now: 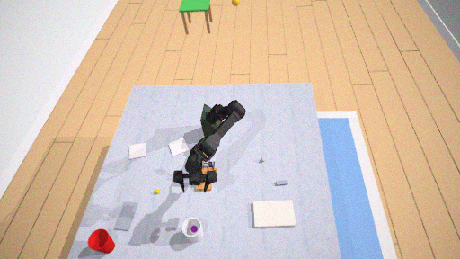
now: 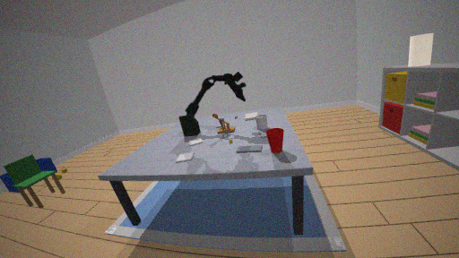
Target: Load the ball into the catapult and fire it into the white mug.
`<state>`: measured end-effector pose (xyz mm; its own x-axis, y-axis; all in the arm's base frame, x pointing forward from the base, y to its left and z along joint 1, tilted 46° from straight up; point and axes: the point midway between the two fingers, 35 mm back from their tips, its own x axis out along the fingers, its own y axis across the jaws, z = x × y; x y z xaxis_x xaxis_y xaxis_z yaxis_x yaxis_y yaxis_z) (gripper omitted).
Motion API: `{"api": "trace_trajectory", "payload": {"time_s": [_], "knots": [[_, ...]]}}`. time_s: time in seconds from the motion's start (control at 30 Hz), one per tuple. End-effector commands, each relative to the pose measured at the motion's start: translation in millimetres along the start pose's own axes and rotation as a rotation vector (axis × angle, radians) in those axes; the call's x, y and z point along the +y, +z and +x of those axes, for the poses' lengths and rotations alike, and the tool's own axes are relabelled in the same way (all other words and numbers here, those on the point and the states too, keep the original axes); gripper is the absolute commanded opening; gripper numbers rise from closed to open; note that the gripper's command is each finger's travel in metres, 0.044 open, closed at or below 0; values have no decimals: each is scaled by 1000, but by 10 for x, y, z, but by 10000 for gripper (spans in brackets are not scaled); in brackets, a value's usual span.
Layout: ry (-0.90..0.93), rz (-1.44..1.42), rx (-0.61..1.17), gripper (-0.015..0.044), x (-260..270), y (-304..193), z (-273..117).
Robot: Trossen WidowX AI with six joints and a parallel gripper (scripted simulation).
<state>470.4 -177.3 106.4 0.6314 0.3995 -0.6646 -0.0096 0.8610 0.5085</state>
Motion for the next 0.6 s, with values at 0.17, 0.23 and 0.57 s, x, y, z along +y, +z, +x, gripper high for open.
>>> {"api": "trace_trajectory", "payload": {"time_s": [0.17,0.23,0.57], "knots": [[42,151,-109,440,-454,210,-159],[42,151,-109,440,-454,210,-159],[46,142,-110,440,-421,263,-138]]}}
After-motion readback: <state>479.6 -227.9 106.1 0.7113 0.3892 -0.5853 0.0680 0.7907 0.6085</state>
